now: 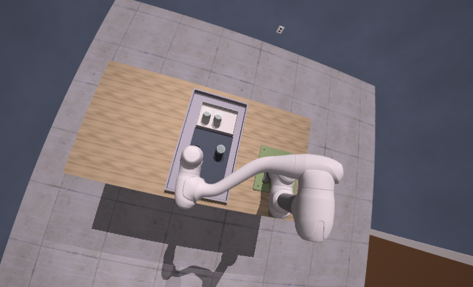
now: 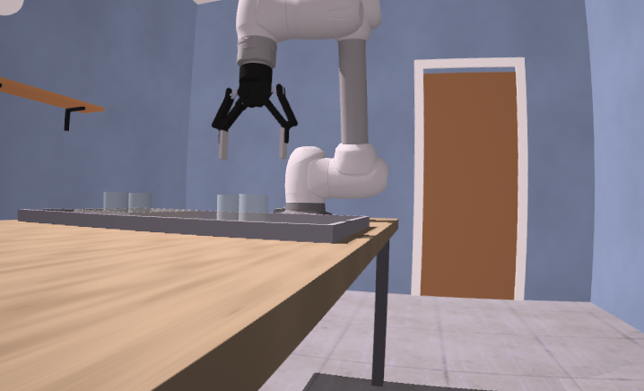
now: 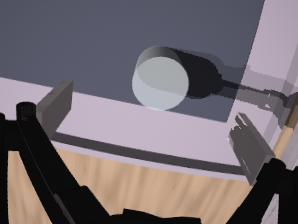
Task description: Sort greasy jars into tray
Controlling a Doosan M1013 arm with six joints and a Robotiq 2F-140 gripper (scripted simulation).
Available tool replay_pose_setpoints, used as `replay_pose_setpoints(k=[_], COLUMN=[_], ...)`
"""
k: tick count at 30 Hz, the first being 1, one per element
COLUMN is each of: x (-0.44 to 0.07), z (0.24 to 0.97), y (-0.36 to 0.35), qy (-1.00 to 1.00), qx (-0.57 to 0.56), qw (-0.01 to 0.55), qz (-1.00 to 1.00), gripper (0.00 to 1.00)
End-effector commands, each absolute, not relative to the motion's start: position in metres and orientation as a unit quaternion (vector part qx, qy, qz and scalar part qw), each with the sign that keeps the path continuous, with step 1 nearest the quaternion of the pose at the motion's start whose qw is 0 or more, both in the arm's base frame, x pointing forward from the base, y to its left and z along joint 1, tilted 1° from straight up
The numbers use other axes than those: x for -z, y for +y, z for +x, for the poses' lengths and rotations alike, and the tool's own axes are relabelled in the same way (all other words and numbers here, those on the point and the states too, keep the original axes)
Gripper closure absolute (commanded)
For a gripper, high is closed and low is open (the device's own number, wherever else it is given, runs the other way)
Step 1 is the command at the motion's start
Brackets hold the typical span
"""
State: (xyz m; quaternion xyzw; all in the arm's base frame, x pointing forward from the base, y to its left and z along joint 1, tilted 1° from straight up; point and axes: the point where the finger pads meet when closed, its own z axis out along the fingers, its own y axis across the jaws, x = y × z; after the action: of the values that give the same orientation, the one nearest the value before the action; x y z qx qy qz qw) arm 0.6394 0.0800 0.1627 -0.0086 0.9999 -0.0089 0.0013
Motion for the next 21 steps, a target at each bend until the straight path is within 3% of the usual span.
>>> replay_pose_setpoints(k=[1, 11, 21], x=[-0.144, -0.095, -0.095], z=[0.64, 0.64, 0.64], y=[0.088, 0.087, 0.087], qy=[1.0, 1.0, 1.0], qx=[0.008, 0.008, 0.008], qw=[0.0, 0.0, 0.0], qz=[-0.004, -0.004, -0.004], gripper=[0.0, 0.0, 0.0])
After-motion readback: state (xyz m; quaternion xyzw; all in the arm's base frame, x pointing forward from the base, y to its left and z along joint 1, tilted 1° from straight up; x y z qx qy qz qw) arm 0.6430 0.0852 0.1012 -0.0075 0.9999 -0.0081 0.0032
